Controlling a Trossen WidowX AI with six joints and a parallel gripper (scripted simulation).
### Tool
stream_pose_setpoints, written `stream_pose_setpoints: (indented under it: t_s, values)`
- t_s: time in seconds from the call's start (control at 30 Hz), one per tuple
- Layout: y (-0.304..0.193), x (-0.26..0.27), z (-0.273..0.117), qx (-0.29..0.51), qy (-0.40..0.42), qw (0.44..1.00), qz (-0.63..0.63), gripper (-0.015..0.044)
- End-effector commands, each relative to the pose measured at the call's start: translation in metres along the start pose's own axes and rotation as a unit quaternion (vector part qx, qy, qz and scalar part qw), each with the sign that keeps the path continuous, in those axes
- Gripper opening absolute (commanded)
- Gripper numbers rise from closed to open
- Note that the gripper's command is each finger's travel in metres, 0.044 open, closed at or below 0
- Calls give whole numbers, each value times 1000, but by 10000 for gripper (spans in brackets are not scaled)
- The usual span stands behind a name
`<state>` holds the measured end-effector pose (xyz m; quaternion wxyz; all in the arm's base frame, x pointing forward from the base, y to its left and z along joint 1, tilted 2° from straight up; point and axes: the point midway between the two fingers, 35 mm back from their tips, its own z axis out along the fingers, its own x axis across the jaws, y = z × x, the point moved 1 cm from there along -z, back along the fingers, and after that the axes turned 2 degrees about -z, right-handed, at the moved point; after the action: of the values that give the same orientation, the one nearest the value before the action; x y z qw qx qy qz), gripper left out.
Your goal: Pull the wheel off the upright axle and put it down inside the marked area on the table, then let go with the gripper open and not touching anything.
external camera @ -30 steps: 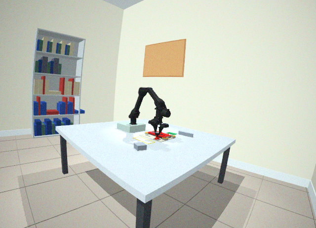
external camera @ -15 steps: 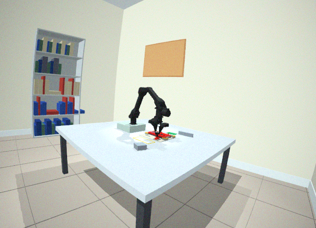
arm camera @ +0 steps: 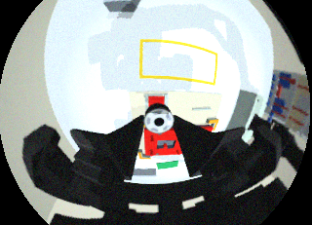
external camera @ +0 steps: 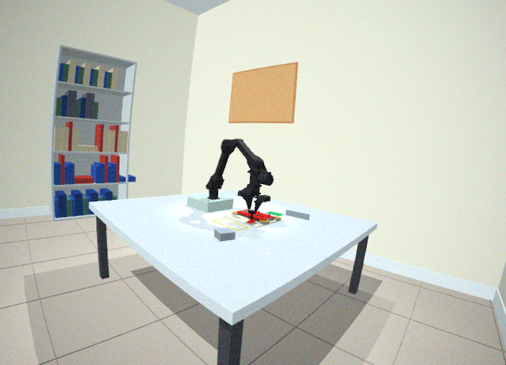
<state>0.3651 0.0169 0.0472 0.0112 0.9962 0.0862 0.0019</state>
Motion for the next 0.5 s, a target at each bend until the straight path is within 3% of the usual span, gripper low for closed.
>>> stream_pose_setpoints:
  t_s: [0.0, 0.47]
  values:
    - [0, 0, -2, 1, 1, 1000, 0, 0]
    - [0, 0, -7, 1, 1, 1000, 0, 0]
